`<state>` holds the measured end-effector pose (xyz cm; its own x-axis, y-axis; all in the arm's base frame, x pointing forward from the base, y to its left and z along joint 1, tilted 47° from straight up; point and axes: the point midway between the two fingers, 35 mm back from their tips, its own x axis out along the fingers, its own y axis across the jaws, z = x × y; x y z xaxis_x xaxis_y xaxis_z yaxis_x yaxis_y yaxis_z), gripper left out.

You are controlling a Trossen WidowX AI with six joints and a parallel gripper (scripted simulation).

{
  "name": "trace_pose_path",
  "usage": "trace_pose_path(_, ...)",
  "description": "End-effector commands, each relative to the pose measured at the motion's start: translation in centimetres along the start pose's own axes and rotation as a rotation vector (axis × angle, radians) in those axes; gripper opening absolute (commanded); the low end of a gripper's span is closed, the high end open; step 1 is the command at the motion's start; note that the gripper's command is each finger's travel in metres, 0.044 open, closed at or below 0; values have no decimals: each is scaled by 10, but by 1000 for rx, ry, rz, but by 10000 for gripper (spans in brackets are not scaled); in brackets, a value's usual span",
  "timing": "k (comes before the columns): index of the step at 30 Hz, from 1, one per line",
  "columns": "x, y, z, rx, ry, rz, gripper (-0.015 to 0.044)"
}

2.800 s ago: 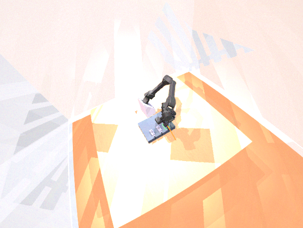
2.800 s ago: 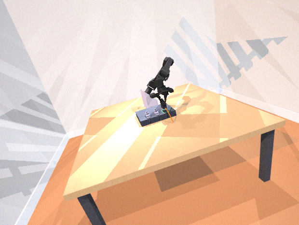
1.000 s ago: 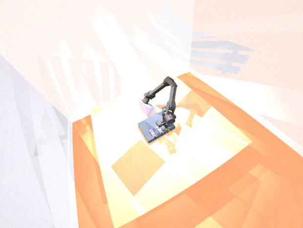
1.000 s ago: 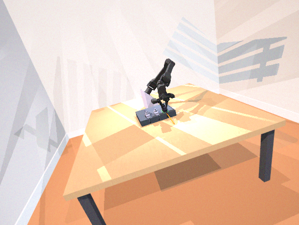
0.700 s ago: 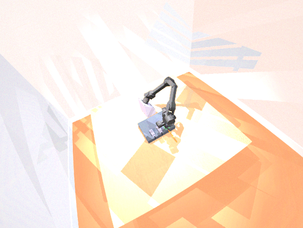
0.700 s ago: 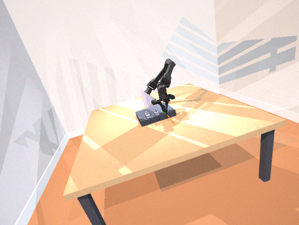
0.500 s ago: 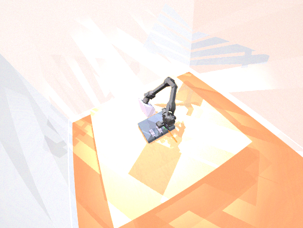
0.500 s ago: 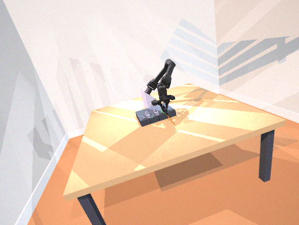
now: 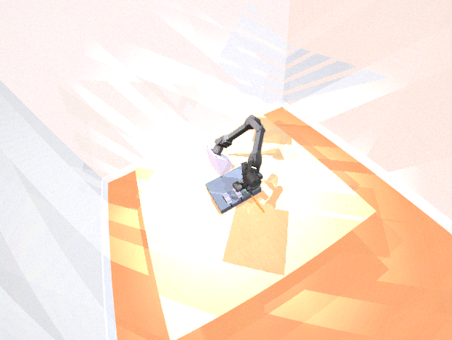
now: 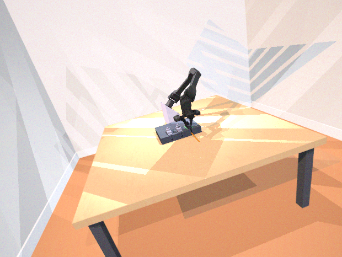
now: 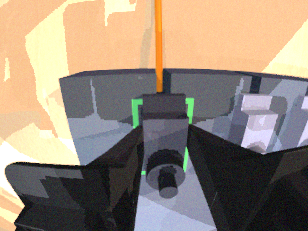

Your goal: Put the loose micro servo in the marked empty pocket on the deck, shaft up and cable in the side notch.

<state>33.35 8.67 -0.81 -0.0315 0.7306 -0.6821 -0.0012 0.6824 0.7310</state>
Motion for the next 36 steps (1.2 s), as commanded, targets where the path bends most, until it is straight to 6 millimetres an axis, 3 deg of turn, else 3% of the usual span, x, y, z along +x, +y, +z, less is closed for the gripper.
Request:
trace_pose_path(1, 0, 0, 0, 3, 1, 2, 184)
trace_pose_path(4, -7, 0, 0, 3, 1, 1, 187)
trace_pose_path(7, -32, -1, -1, 3, 1, 0, 187)
trace_pose_path(11, -35, -3, -1, 3, 1, 0, 187)
trace_pose_path(13, -39, -4, -6, 12, -9, 2, 240)
trace_pose_path(17, -64, -6, -38, 10, -5, -9, 345)
trace_pose_path(20, -89, -4, -84, 9, 2, -8, 424)
trace_pose_path(22, -98, -2, -106, 8, 5, -3, 440)
trace_pose_path(28, -101, -2, -108, 8, 5, -2, 440)
trace_pose_path(34, -141, -2, -107, 13, -5, 0, 440)
trace_pose_path(36, -143, -2, -107, 13, -5, 0, 440)
